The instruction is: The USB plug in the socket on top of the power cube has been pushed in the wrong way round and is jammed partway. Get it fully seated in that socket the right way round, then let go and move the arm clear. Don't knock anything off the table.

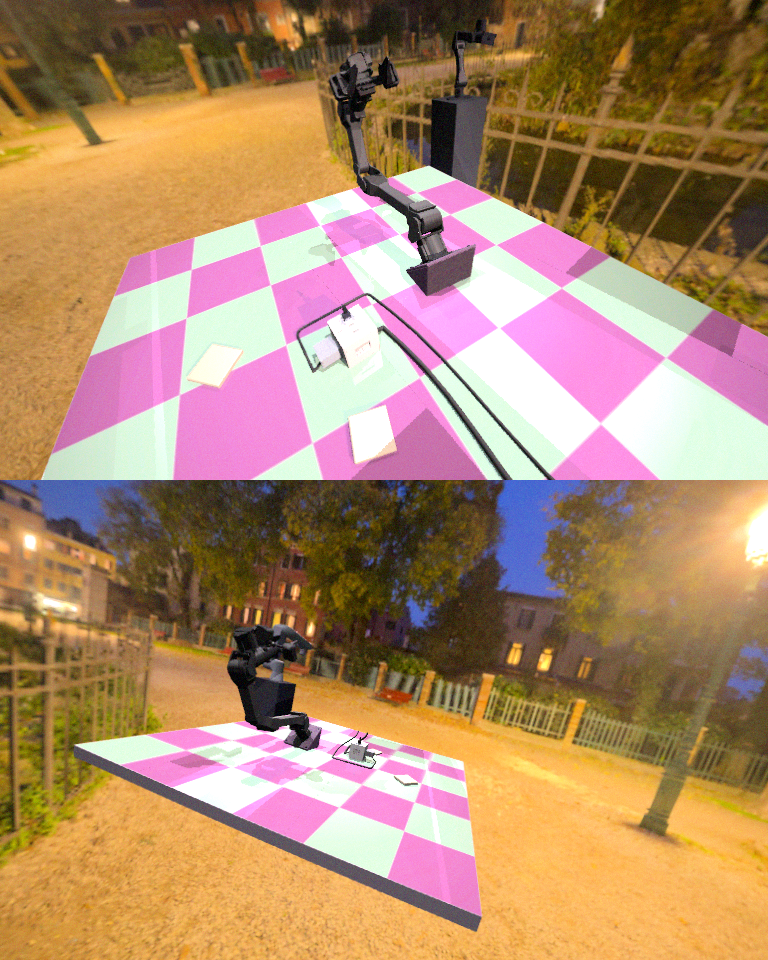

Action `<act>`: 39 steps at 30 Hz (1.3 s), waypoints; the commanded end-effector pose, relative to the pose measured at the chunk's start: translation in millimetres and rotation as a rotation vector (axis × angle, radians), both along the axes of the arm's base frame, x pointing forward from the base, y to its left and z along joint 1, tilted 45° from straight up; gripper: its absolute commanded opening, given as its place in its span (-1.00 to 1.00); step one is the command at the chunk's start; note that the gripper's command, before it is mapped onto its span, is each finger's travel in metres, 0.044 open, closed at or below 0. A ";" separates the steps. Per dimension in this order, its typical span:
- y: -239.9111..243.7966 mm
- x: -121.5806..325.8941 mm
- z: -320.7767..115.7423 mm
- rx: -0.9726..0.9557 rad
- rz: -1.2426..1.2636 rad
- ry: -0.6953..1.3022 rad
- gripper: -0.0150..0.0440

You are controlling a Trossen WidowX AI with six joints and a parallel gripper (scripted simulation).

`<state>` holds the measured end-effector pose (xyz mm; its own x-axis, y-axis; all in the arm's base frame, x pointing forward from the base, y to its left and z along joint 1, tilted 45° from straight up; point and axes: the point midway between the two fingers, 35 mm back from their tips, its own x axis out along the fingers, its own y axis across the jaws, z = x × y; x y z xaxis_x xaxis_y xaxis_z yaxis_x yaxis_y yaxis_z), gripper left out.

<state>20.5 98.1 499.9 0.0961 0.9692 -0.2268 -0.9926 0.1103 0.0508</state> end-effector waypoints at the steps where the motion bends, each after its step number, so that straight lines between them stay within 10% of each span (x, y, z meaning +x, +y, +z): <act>1: 1.7 0.2 -0.7 -0.005 -0.004 -0.003 0.95; 20: 163.3 127.2 -164.0 -0.882 -0.340 -0.268 1.00; 39: 89.6 255.5 -390.8 -1.822 -0.127 -0.088 1.00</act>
